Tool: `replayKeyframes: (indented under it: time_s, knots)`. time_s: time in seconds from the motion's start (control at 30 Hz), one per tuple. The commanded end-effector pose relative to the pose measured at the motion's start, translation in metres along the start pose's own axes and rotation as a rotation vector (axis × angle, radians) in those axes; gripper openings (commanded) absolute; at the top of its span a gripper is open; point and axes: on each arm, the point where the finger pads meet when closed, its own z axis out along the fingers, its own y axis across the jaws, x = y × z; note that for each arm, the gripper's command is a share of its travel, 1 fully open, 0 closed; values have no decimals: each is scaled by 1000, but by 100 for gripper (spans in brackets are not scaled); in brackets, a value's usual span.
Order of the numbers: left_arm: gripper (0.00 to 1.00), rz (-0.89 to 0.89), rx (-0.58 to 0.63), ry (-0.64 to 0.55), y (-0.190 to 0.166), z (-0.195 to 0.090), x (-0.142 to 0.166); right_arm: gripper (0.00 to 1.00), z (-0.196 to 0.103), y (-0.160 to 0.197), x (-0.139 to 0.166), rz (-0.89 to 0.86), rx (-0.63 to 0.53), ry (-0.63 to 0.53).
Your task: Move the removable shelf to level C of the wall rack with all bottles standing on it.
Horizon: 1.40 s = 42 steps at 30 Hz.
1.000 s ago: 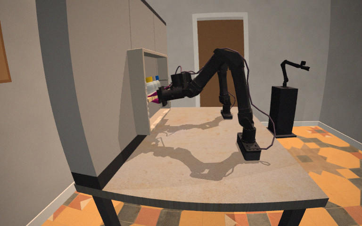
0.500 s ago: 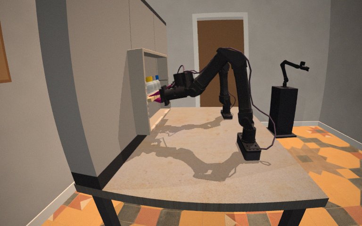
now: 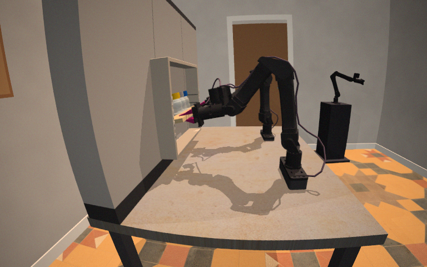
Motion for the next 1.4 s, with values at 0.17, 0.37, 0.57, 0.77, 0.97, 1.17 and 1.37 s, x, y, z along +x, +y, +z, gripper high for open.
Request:
replayKeyframes:
  time_s: [0.17,0.37,0.57,0.77,0.97,1.17,1.37]
  knots:
    - [0,-11,-152,5,47,-19,1,0,-20,-47,5,22,145,20]
    - [0,-11,-152,5,46,-24,1,0,-25,-46,5,22,145,20]
    - [0,-11,-152,5,44,-31,1,0,-32,-44,5,22,145,20]
    - [0,-11,-152,5,42,-38,1,0,-40,-42,5,22,145,20]
    - [0,-11,-152,5,41,-43,1,0,-45,-40,5,22,145,20]
    - [0,-11,-152,5,38,-51,1,0,-52,-38,4,22,145,20]
    - [0,-11,-152,5,36,-58,1,0,-59,-35,4,22,145,20]
